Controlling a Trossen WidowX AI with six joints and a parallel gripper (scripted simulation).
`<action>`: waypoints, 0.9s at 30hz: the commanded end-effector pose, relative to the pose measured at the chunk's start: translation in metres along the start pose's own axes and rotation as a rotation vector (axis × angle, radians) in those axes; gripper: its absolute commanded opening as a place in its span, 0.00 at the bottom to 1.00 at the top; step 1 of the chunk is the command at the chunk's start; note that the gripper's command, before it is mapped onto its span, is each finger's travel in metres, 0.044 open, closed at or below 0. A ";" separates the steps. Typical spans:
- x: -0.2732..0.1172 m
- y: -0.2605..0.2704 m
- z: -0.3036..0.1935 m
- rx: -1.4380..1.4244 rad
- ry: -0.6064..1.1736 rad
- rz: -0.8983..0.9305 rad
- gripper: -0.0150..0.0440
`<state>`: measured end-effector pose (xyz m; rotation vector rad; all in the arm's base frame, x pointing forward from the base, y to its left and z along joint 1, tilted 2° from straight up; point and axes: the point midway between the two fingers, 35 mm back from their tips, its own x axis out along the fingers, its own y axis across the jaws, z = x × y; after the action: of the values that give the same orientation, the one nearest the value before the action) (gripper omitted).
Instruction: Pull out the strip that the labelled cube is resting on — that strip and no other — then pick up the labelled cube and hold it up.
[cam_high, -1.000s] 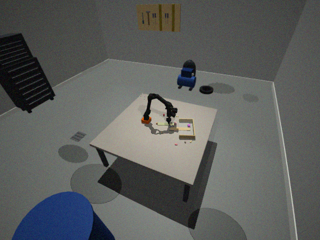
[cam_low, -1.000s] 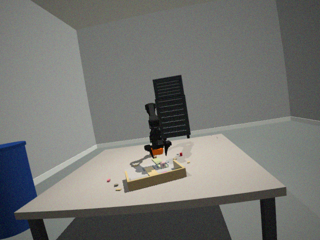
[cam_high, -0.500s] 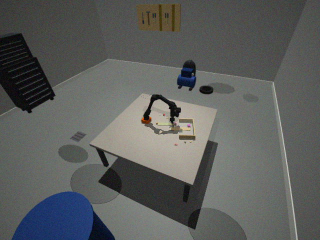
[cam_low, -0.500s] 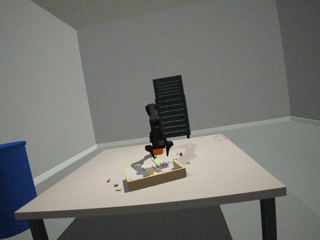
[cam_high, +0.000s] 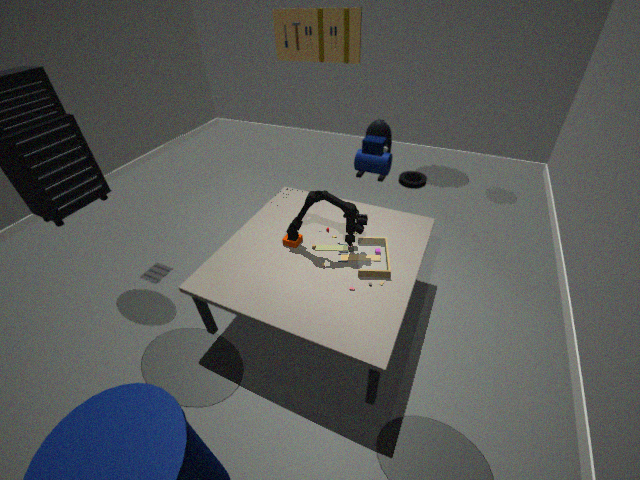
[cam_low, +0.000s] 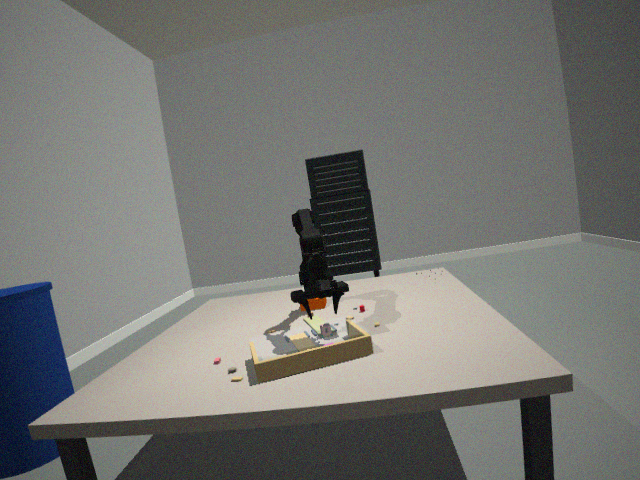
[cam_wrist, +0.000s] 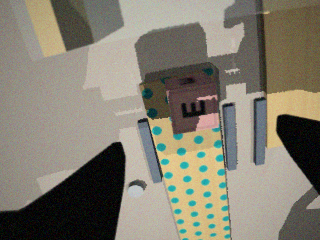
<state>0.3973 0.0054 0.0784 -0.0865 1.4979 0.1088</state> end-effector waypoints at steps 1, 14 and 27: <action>0.003 -0.001 0.004 0.003 -0.004 -0.004 0.78; 0.024 -0.001 0.005 0.003 -0.004 -0.004 0.68; 0.045 -0.001 0.004 0.003 -0.004 -0.004 0.68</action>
<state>0.4068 0.0059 0.0421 -0.0869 1.4848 0.1083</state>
